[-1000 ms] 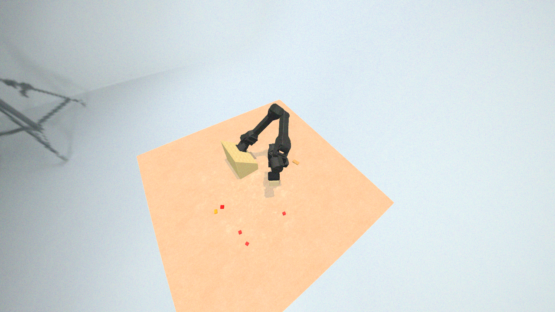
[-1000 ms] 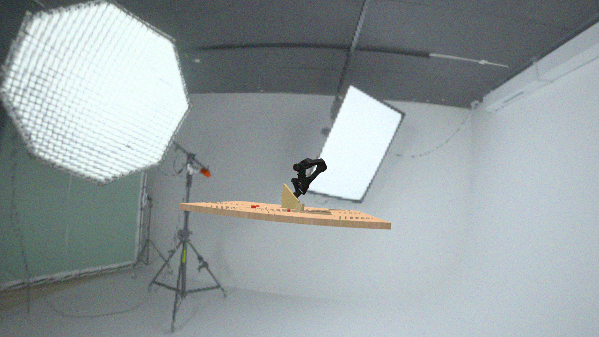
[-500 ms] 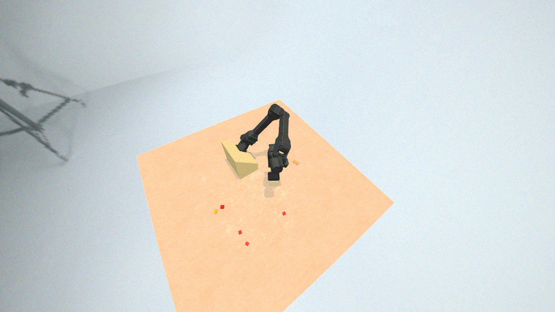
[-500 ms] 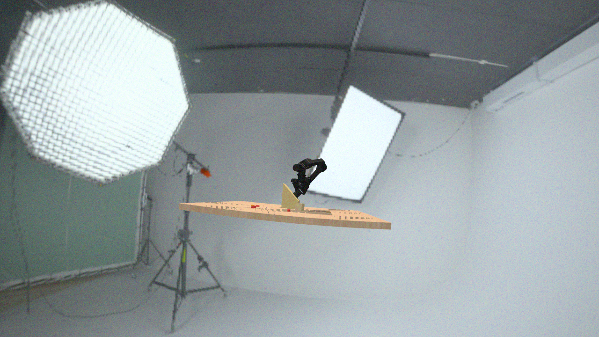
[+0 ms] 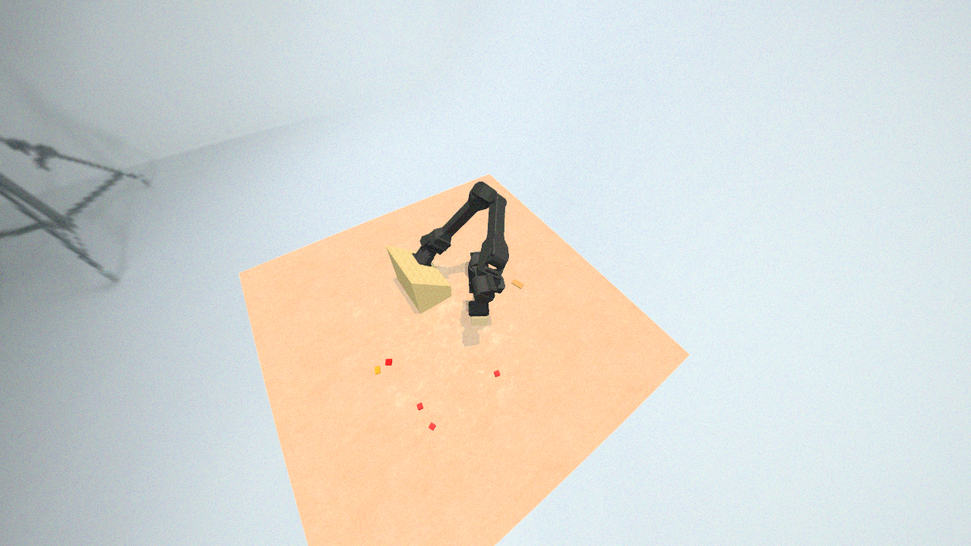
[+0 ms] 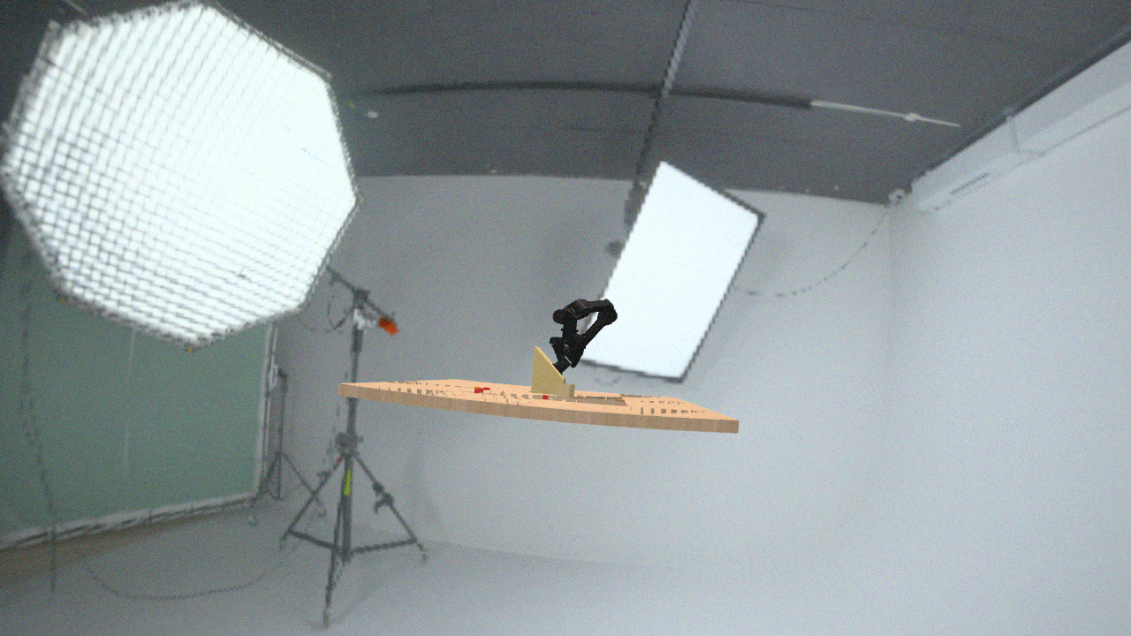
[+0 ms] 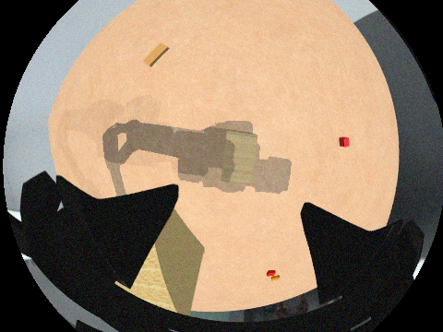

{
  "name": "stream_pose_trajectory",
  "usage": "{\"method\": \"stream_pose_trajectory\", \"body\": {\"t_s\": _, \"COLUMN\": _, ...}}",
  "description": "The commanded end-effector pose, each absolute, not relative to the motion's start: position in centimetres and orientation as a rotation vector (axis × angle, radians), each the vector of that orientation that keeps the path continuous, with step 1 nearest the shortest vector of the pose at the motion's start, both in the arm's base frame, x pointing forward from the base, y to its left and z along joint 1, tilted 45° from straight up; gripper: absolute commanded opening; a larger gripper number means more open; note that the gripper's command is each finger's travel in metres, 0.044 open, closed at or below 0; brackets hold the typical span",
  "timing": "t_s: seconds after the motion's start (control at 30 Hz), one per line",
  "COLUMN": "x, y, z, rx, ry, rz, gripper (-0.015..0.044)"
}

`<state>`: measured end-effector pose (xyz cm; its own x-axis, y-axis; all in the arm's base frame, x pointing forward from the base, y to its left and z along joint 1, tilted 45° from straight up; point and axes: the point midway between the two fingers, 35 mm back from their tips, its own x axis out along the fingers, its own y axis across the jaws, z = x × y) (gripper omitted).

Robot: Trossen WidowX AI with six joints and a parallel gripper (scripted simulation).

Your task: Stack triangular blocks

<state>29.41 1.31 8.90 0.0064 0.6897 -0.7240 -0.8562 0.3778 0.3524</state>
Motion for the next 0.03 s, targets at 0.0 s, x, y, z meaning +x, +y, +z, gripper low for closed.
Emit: {"method": "stream_pose_trajectory", "body": {"t_s": 0.0, "x": 29.45, "y": 1.27, "z": 8.92, "rx": -0.207, "ry": 0.983, "rz": 1.218, "gripper": 0.0440}}
